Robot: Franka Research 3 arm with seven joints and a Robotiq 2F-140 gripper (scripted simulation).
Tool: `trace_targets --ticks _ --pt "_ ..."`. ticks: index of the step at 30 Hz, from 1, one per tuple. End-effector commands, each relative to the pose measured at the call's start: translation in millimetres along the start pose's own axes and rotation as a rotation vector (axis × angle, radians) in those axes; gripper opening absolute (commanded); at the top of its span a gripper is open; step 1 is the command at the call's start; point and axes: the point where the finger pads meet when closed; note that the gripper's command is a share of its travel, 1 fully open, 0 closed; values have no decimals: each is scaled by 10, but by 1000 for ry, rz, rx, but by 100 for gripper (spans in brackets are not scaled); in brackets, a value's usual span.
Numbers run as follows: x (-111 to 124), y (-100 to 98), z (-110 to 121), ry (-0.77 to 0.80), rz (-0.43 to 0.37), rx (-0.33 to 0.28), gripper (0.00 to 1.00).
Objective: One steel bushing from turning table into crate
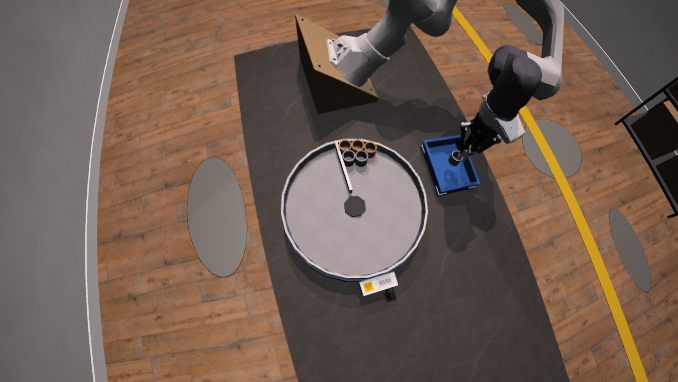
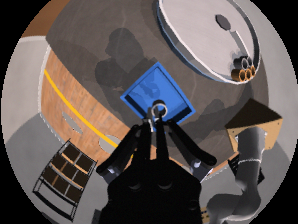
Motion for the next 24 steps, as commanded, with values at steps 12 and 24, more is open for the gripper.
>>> trace_targets --ticks 12,24 --pt "-3 8 6 -7 1 0 0" --pt "-11 27 38 -7 1 0 0"
Point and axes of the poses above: the point where the finger pads meet when closed, its own y axis out along the fingers, its own z axis across the jaws, x = y × z, and after that the axes turned 3 degrees about -y, right-handed
